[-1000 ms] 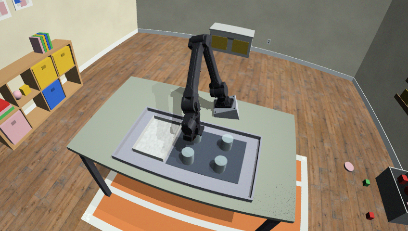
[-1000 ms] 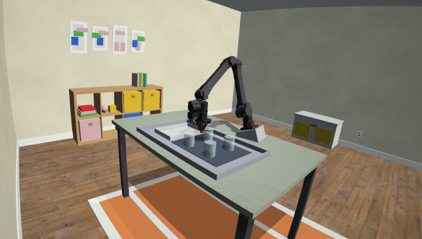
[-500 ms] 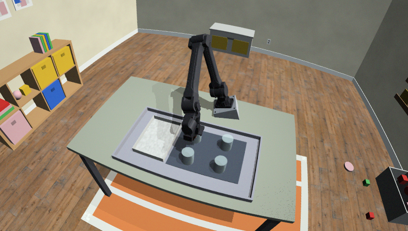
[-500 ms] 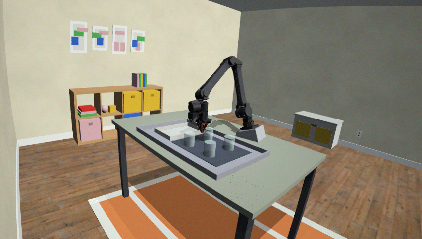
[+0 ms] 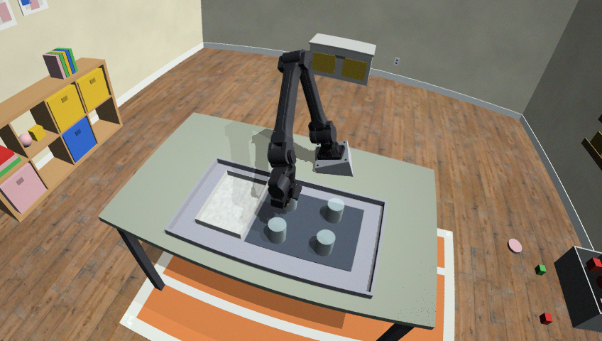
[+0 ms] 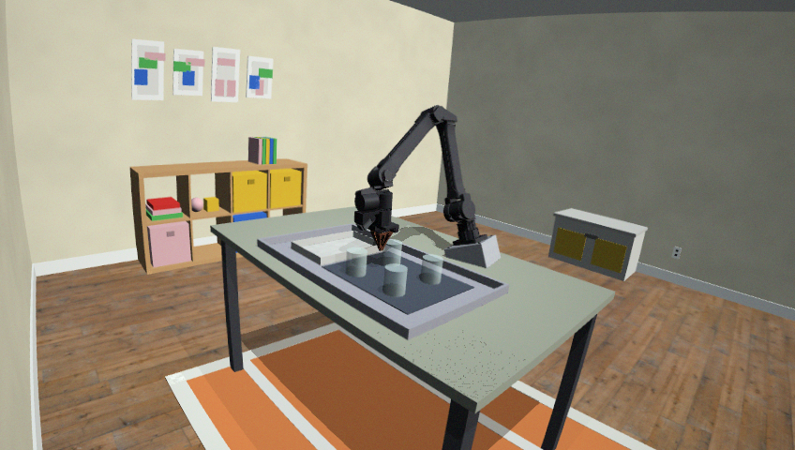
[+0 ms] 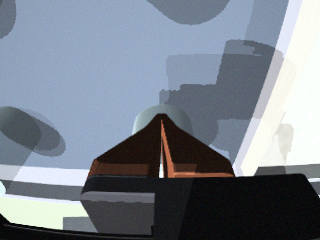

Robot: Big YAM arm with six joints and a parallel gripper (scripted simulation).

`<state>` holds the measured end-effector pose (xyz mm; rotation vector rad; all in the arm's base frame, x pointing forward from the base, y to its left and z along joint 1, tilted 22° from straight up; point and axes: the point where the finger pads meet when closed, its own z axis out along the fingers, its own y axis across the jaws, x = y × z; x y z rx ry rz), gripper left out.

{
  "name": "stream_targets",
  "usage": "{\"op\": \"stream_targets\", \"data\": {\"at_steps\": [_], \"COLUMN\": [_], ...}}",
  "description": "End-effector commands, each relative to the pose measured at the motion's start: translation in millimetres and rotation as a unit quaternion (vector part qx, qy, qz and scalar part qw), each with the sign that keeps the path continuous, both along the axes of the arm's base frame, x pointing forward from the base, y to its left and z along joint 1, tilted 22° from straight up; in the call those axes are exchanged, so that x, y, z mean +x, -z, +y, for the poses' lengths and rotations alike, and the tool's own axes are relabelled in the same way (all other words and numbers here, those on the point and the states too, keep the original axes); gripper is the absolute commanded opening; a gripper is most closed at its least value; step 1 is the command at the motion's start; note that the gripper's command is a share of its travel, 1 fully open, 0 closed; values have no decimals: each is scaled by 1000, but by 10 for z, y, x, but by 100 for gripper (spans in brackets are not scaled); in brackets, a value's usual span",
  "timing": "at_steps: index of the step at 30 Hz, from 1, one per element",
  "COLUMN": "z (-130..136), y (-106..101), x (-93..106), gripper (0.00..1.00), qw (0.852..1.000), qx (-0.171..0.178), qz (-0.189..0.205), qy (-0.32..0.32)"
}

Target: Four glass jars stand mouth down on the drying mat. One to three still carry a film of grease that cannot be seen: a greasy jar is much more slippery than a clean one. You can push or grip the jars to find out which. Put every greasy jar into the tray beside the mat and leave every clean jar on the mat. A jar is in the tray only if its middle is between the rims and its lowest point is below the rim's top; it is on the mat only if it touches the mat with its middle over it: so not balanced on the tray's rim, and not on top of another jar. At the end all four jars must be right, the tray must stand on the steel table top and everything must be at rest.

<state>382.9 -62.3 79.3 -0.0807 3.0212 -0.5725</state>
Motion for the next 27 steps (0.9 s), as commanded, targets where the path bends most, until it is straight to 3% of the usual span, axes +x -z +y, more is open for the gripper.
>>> {"op": "stream_targets", "data": {"at_steps": [1, 27], "z": [-15, -18], "y": [-72, -70], "x": [41, 9], "gripper": [0, 0], "qw": [1000, 1000], "qx": [1, 1], "qz": [-14, -14], "qy": [-4, -4]}}
